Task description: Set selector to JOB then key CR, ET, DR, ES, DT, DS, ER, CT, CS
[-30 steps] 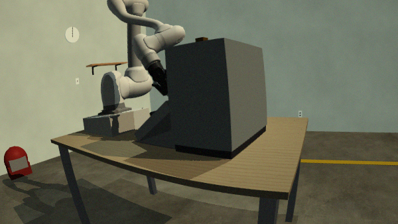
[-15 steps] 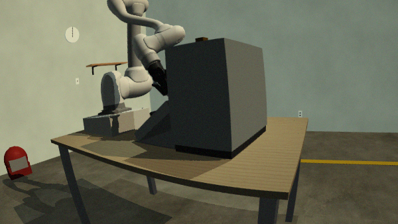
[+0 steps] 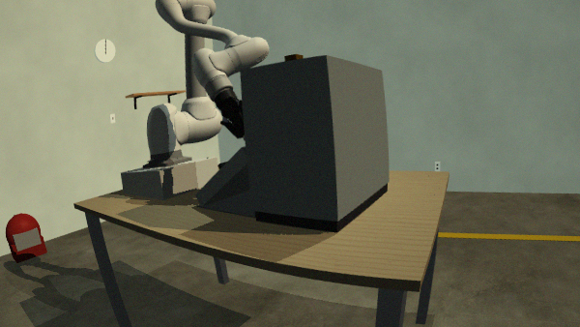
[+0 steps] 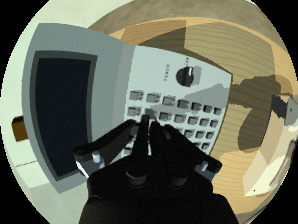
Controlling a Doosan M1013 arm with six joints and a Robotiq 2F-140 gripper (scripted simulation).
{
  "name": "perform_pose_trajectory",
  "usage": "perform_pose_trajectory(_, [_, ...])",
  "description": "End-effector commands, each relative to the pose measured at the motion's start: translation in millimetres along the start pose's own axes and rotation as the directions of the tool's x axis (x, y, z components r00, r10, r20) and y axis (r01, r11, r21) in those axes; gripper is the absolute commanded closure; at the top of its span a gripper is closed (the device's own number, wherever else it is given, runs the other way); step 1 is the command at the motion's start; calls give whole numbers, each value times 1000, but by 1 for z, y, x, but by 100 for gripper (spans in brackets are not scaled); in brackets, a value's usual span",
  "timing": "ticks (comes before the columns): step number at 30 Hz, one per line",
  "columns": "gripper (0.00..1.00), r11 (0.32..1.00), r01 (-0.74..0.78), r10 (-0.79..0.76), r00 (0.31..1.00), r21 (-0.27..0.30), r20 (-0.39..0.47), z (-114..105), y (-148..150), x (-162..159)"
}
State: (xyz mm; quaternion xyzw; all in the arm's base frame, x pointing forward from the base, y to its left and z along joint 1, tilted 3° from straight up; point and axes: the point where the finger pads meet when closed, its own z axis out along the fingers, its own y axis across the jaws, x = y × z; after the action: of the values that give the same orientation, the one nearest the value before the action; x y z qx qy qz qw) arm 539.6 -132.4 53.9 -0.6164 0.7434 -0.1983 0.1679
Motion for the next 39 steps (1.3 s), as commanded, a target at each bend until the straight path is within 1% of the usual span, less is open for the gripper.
perform_pose_trajectory(1, [100,1000,0,0,1000,0,0,-1,0,0])
perform_pose_trajectory(16, [100,1000,0,0,1000,0,0,-27,0,0])
perform_pose_trajectory(29, [100,1000,0,0,1000,0,0,-31,0,-1])
perform_pose_trajectory(33, [100,1000,0,0,1000,0,0,-31,0,-11])
perform_pose_trajectory(35, [100,1000,0,0,1000,0,0,-31,0,-11])
perform_pose_trajectory(39, [100,1000,0,0,1000,0,0,-31,0,-27])
